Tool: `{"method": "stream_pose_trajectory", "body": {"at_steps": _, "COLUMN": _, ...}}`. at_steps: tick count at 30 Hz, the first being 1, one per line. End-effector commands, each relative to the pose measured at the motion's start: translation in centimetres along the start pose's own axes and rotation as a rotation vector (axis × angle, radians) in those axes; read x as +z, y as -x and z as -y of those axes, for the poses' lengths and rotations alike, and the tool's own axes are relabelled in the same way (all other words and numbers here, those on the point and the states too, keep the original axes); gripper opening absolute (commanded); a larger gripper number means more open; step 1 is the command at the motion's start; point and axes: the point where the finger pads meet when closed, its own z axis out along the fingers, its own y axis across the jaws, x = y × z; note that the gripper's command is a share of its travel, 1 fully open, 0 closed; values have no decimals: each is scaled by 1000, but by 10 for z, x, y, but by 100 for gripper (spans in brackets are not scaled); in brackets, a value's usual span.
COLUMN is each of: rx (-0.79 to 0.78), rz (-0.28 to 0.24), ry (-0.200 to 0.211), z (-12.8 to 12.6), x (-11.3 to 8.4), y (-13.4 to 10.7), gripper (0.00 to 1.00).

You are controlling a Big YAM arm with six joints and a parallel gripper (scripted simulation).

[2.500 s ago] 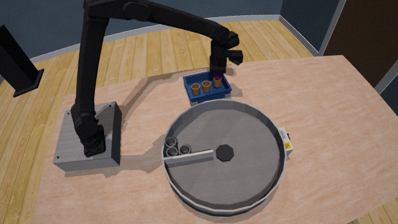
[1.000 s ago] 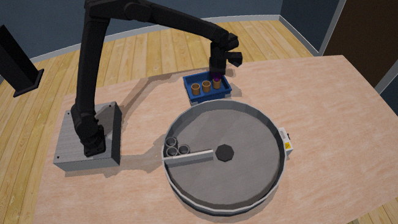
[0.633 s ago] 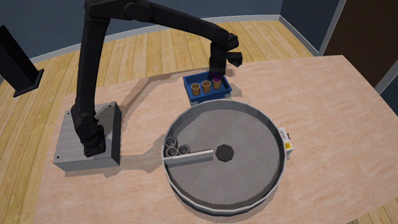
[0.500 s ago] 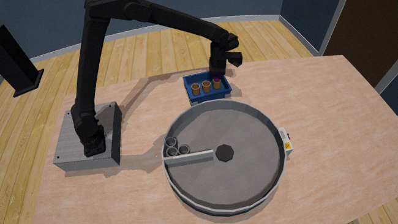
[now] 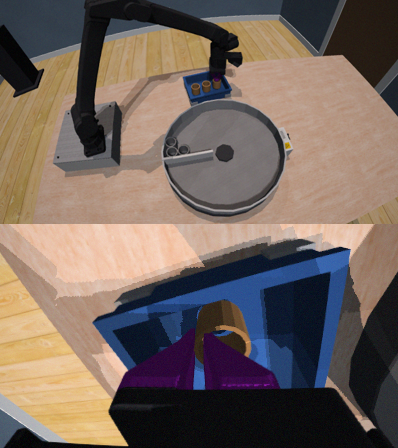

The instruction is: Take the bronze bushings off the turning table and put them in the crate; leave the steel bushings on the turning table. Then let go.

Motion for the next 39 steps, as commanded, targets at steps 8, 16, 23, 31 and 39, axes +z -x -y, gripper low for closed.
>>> {"method": "stream_pose_trajectory", "body": {"at_steps": 8, "rx": -2, "rz": 9, "ry": 3, "z": 3, "x": 6, "y": 7, "gripper": 0}}
{"method": "stream_pose_trajectory", "body": {"at_steps": 16, "rx": -1, "rz": 6, "ry": 0, "z": 4, "x": 8, "y": 6, "gripper": 0}}
{"method": "stream_pose_trajectory", "body": {"at_steps": 23, "rx": -2, "rz": 8, "ry": 2, "z": 4, "x": 7, "y": 6, "gripper": 0}}
{"method": "stream_pose_trajectory", "body": {"at_steps": 31, "rx": -2, "rz": 8, "ry": 2, "z": 4, "x": 7, "y": 6, "gripper": 0}}
{"method": "stream_pose_trajectory", "body": {"at_steps": 39, "rx": -2, "rz": 8, "ry": 2, "z": 4, "x": 7, "y": 6, "gripper": 0}}
